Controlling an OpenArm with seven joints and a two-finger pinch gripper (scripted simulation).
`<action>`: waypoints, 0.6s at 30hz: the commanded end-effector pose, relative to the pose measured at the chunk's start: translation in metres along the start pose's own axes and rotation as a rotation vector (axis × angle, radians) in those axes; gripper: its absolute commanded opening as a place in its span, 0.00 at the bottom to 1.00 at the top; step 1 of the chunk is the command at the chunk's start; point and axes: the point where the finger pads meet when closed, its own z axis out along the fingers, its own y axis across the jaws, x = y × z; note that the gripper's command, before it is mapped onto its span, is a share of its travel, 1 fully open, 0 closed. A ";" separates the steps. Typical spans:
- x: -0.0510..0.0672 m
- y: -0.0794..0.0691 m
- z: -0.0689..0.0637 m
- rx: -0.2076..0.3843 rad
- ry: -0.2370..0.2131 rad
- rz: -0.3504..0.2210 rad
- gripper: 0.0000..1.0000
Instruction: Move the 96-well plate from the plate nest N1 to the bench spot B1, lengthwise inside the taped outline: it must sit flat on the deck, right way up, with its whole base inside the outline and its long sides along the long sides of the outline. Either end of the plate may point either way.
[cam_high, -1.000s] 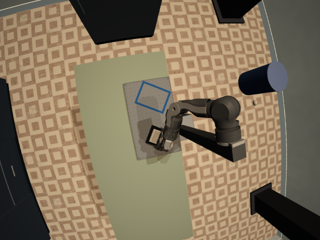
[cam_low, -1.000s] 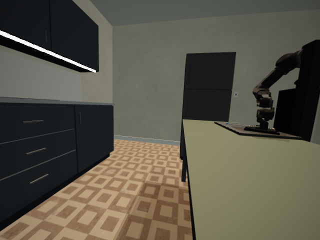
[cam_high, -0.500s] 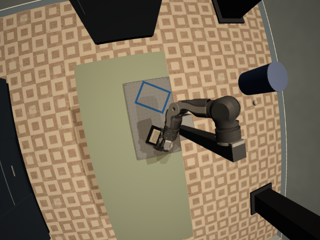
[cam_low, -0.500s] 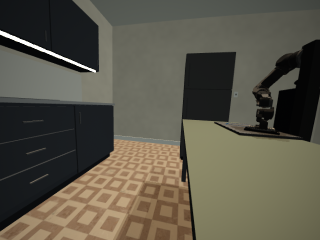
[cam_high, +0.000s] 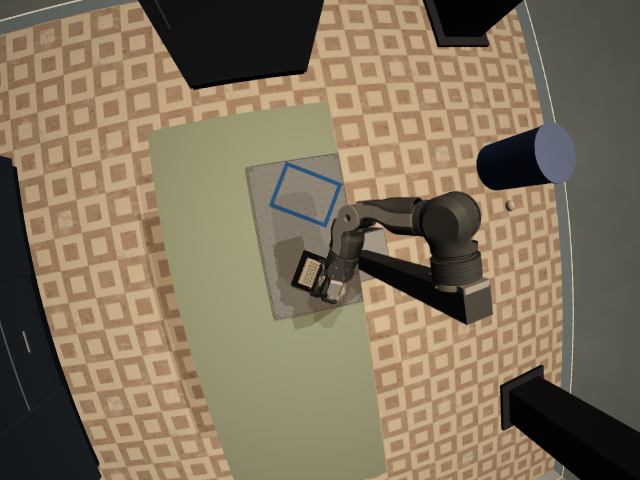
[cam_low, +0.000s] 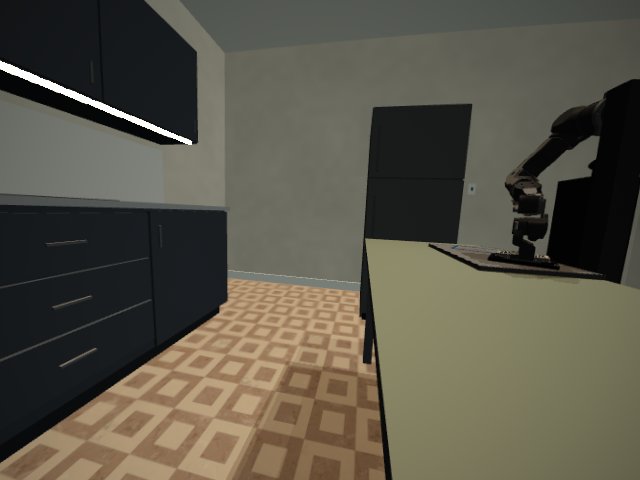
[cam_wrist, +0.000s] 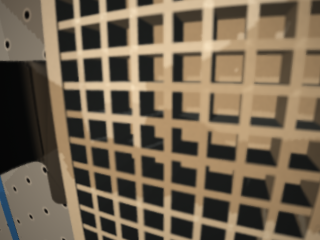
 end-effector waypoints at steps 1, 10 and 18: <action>0.000 0.002 -0.001 -0.007 0.000 -0.001 0.27; 0.000 0.001 -0.001 -0.002 0.001 0.000 0.00; 0.000 0.001 -0.001 -0.002 0.001 0.000 0.00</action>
